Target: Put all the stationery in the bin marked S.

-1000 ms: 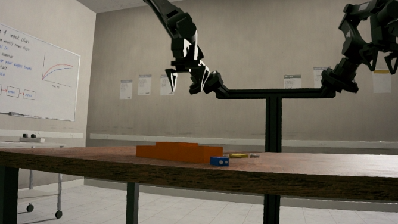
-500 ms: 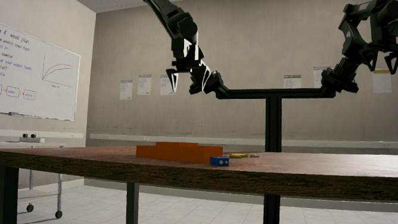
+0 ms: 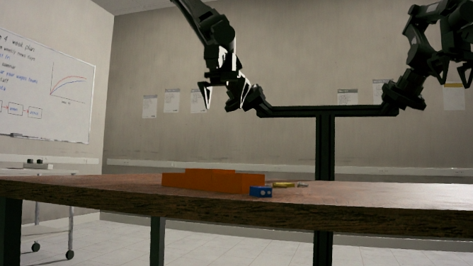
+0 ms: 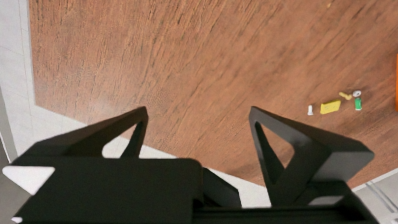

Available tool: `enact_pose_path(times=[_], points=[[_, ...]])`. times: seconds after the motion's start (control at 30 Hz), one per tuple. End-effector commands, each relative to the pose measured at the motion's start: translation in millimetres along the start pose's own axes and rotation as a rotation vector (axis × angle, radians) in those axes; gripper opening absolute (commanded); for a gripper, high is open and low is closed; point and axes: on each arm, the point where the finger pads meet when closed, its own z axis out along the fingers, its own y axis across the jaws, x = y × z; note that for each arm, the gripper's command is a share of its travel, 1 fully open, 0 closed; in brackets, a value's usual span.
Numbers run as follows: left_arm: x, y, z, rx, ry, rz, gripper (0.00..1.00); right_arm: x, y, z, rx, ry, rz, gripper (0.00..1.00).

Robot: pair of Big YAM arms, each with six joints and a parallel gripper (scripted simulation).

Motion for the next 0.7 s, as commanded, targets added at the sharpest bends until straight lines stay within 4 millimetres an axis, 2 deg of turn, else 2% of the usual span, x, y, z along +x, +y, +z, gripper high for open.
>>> enact_pose_path(times=[0.0, 0.23, 0.33, 0.4, 0.67], points=[[5.9, 0.1, 2.7, -0.005, 0.012, 0.009, 1.00, -20.4, 7.3, -5.5, -0.013, -0.040, 0.025, 1.00], [5.9, 0.1, 2.7, -0.005, 0.012, 0.009, 1.00, -20.7, 7.8, -5.4, -0.013, -0.040, 0.024, 1.00], [5.9, 0.1, 2.7, -0.005, 0.012, 0.009, 1.00, -37.4, 1.7, 16.7, -0.006, -0.023, 0.180, 1.00], [5.9, 0.1, 2.7, -0.005, 0.012, 0.009, 1.00, -37.4, 1.7, 16.7, -0.006, -0.023, 0.180, 1.00], [5.9, 0.1, 2.7, -0.005, 0.012, 0.009, 1.00, -84.8, 2.1, 63.1, -0.005, -0.021, 0.397, 1.00]])
